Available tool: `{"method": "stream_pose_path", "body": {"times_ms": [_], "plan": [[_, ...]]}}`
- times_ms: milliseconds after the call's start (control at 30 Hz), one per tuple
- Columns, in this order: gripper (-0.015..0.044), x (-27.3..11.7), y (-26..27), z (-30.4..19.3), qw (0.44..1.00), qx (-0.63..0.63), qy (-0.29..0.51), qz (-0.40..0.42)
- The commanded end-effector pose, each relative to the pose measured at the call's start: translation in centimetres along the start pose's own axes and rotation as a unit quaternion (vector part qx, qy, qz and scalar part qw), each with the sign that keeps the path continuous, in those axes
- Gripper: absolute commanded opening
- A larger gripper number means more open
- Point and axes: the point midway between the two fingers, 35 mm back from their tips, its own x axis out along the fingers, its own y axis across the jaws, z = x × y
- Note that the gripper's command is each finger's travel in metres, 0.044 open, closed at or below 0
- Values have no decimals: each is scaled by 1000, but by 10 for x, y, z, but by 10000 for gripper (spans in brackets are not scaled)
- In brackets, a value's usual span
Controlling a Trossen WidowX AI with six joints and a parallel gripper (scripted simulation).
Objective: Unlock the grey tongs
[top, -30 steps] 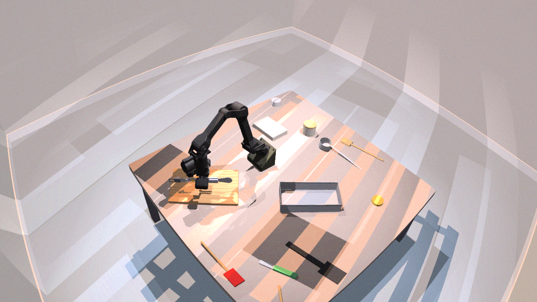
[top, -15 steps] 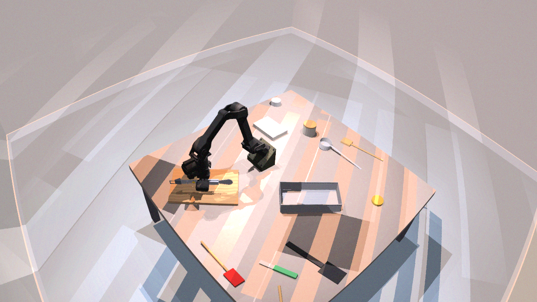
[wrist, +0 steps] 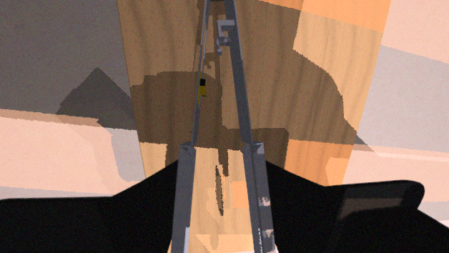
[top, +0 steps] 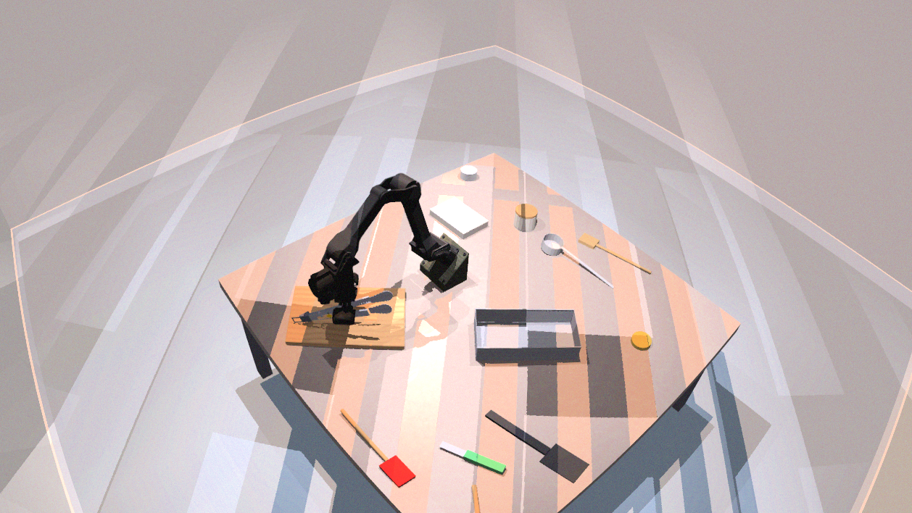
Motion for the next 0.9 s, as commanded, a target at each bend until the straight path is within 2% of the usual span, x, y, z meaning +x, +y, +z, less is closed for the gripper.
{"method": "stream_pose_path", "body": {"times_ms": [0, 133, 400, 867], "plan": [[349, 0, 0, 0, 1000, 0, 0, 0], [440, 0, 0, 0, 1000, 0, 0, 0], [440, -3, -8, 5, 1000, -8, 3, -1], [440, -56, -111, 15, 998, -27, 44, -33]]}}
